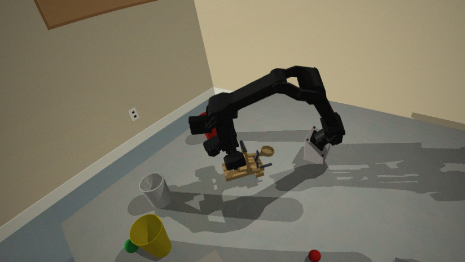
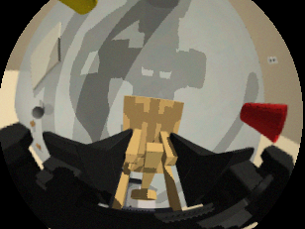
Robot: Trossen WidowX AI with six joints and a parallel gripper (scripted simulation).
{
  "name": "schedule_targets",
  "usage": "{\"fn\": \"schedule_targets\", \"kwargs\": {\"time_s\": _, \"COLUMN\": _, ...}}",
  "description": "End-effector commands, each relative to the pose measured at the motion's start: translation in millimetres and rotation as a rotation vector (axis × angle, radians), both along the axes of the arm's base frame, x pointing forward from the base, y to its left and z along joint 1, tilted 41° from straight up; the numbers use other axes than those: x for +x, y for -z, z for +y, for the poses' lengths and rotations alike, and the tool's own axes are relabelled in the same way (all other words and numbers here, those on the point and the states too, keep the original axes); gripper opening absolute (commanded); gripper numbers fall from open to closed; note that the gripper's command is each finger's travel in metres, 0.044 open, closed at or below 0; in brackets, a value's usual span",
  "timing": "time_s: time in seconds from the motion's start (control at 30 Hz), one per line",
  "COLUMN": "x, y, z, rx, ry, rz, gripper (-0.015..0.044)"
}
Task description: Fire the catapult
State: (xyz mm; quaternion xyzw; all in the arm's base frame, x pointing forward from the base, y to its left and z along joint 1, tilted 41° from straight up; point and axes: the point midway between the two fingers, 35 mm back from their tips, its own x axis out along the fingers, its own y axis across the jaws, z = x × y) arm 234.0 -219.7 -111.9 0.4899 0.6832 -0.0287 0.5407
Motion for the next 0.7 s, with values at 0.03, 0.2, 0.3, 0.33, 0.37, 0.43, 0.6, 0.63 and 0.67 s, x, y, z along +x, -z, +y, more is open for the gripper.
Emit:
{"fn": "schedule_targets", "kwargs": {"time_s": 0.03, "x": 0.6, "y": 4.8, "z": 1.8, "rx": -0.004, "ry": 0.009, "rz": -0.002, "gripper": 0.0}}
{"fn": "schedule_targets", "kwargs": {"time_s": 0.2, "x": 1.4, "y": 11.2, "z": 6.9, "rx": -0.003, "ry": 0.01, "rz": -0.002, "gripper": 0.0}}
{"fn": "schedule_targets", "kwargs": {"time_s": 0.3, "x": 1.9, "y": 15.0, "z": 10.0, "rx": -0.003, "ry": 0.01, "rz": -0.003, "gripper": 0.0}}
{"fn": "schedule_targets", "kwargs": {"time_s": 0.33, "x": 2.0, "y": 16.2, "z": 11.0, "rx": -0.003, "ry": 0.01, "rz": -0.003, "gripper": 0.0}}
{"fn": "schedule_targets", "kwargs": {"time_s": 0.37, "x": 2.1, "y": 17.5, "z": 12.1, "rx": -0.003, "ry": 0.01, "rz": -0.003, "gripper": 0.0}}
{"fn": "schedule_targets", "kwargs": {"time_s": 0.43, "x": 2.3, "y": 20.0, "z": 14.2, "rx": -0.003, "ry": 0.011, "rz": -0.003, "gripper": 0.0}}
{"fn": "schedule_targets", "kwargs": {"time_s": 0.6, "x": 2.8, "y": 26.1, "z": 19.5, "rx": -0.002, "ry": 0.011, "rz": -0.003, "gripper": 0.0}}
{"fn": "schedule_targets", "kwargs": {"time_s": 0.63, "x": 2.8, "y": 27.3, "z": 20.6, "rx": -0.002, "ry": 0.011, "rz": -0.003, "gripper": 0.0}}
{"fn": "schedule_targets", "kwargs": {"time_s": 0.67, "x": 2.9, "y": 28.5, "z": 21.7, "rx": -0.002, "ry": 0.011, "rz": -0.003, "gripper": 0.0}}
